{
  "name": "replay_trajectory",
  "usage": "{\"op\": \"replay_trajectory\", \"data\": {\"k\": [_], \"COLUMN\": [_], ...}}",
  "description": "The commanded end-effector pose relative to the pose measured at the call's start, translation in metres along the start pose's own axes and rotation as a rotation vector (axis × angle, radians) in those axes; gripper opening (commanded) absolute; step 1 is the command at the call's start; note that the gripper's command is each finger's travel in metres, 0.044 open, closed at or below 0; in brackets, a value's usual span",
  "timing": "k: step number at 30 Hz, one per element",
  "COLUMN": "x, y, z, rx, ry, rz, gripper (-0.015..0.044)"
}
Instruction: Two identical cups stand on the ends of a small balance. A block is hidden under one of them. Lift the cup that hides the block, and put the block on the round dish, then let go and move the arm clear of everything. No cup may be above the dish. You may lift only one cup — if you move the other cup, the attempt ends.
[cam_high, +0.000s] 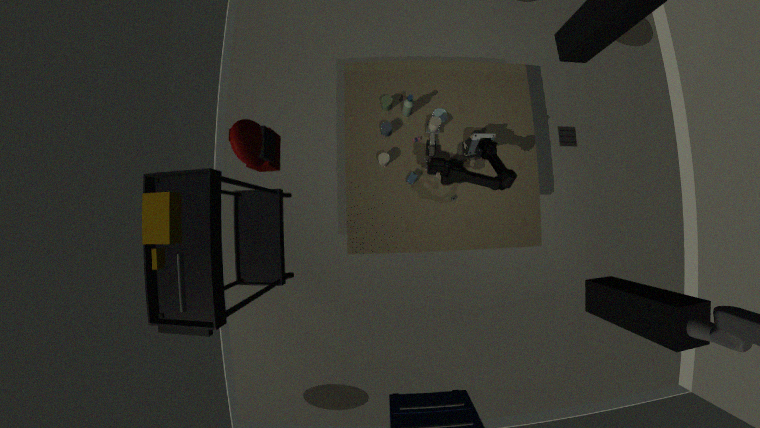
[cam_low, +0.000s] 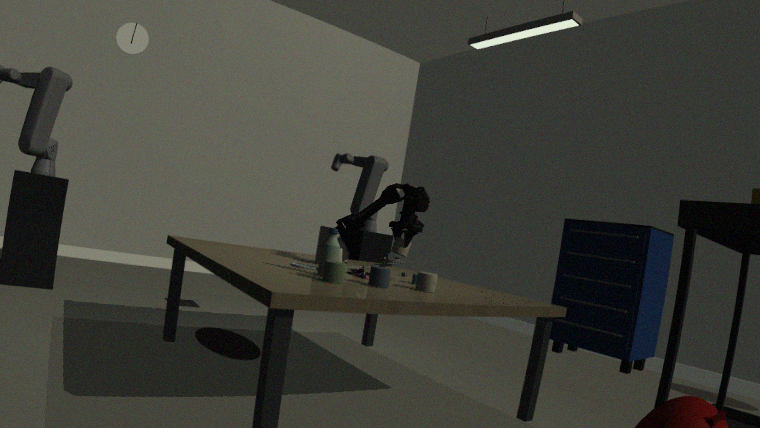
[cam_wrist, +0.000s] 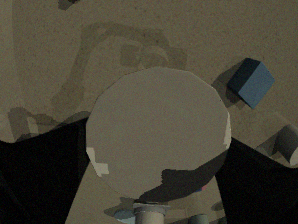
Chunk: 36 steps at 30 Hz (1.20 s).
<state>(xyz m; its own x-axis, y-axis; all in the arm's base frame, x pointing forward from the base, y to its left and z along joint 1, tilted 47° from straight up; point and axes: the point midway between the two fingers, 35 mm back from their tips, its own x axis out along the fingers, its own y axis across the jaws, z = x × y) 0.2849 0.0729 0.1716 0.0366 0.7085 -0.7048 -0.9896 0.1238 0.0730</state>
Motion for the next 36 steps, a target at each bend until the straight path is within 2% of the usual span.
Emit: {"op": "replay_trajectory", "data": {"k": [1, 16, 29, 36], "x": [0.007, 0.042, 0.081, 0.085], "y": [0.011, 0.067, 0.068, 0.068], "z": [0.013, 0.053, 0.056, 0.056], "rx": [0.002, 0.0, -0.001, -0.001], "ry": [-0.004, -0.044, -0.047, -0.047], "rz": [-0.012, -0.01, -0.01, -0.01], "gripper": [0.0, 0.0, 0.0, 0.0]}}
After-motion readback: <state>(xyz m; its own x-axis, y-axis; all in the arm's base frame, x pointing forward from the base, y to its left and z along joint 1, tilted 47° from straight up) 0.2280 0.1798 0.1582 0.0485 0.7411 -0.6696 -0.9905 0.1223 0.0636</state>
